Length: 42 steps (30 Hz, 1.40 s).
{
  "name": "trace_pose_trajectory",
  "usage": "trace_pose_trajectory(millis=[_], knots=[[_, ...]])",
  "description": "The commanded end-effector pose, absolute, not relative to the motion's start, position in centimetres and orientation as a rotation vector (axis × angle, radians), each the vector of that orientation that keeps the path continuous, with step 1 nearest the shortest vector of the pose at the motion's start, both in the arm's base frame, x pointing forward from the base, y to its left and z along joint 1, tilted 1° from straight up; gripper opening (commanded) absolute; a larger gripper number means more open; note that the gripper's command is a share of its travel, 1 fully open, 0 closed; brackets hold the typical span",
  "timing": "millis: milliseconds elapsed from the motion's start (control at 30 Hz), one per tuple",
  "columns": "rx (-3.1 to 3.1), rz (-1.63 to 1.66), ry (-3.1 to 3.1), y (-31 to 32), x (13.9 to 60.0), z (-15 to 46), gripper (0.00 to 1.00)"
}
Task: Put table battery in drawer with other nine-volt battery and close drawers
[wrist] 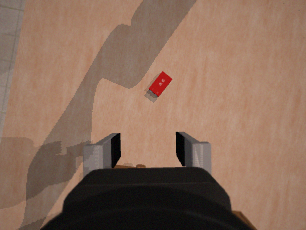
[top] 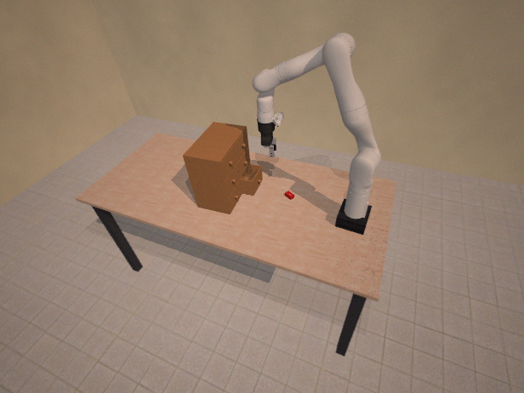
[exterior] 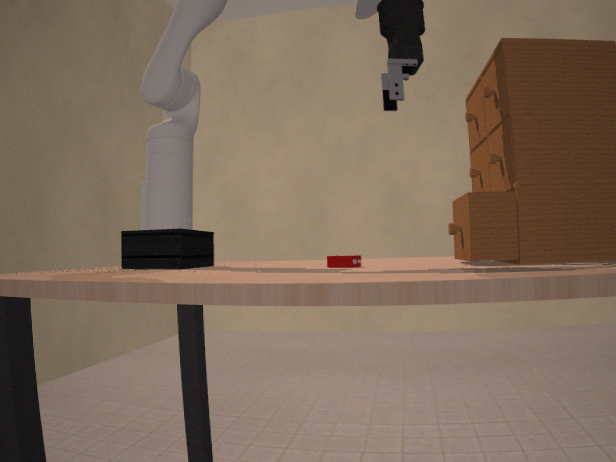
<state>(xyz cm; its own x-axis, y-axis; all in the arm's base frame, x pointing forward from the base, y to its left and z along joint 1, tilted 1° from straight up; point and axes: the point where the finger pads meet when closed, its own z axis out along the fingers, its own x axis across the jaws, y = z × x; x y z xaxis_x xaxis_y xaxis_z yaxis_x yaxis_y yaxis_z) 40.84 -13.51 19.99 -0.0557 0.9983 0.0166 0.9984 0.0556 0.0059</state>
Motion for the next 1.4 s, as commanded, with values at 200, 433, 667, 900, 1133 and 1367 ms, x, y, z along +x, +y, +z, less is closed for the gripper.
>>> trace_pose_trajectory(millis=[200, 433, 667, 900, 1133, 1367], knots=[[-2.094, -0.024, -2.335, -13.5, 41.0, 19.8, 1.00], [-2.007, -0.022, -2.414, -13.5, 41.3, 19.6, 1.00], [-1.902, -0.020, -2.502, -13.6, 41.6, 19.3, 1.00], [-1.814, -0.018, -2.570, -13.6, 41.8, 19.1, 1.00], [-1.675, -0.015, -2.668, -13.6, 42.2, 18.7, 1.00], [-1.563, -0.013, -2.739, -13.6, 42.4, 18.4, 1.00]])
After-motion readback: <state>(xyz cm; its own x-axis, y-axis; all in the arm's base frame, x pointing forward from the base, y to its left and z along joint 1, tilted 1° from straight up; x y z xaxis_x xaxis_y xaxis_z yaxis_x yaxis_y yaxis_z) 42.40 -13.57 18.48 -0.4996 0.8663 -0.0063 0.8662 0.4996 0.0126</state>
